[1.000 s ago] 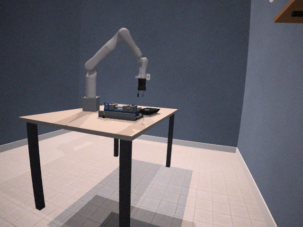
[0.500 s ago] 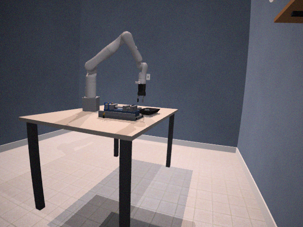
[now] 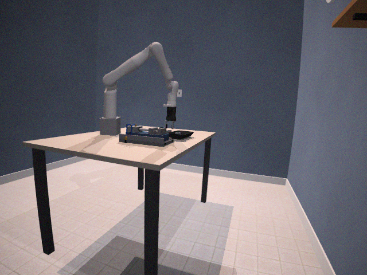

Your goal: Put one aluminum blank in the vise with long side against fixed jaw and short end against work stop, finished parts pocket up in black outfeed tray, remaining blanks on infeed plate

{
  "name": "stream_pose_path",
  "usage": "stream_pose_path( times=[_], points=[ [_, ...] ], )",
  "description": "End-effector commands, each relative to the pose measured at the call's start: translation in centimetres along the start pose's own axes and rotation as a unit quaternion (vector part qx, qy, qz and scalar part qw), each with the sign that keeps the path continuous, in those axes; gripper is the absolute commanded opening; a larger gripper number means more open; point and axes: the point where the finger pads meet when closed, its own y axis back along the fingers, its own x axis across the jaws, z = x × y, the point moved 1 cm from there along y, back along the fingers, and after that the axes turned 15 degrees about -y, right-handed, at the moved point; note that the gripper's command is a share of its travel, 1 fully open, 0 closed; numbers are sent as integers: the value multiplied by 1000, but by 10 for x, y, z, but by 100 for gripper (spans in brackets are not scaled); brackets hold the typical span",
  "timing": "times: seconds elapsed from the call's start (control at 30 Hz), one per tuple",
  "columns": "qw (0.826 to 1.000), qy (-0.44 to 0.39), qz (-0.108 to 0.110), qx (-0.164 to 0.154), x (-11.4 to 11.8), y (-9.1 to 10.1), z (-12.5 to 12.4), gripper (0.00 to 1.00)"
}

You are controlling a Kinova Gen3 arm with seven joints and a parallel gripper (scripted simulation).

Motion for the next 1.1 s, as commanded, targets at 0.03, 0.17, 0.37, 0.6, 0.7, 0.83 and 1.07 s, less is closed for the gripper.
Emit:
stream_pose_path(
  times=[0.03,0.17,0.37,0.6,0.7,0.83,1.07],
  points=[
    [1000,1,2,2,3,-7,0,100],
    [1000,1,2,2,3,-9,0,100],
    [1000,1,2,2,3,-9,0,100],
    [1000,1,2,2,3,-9,0,100],
    [1000,1,2,2,3,-9,0,100],
    [1000,1,2,2,3,-9,0,100],
    [1000,1,2,2,3,-9,0,100]
  ],
)
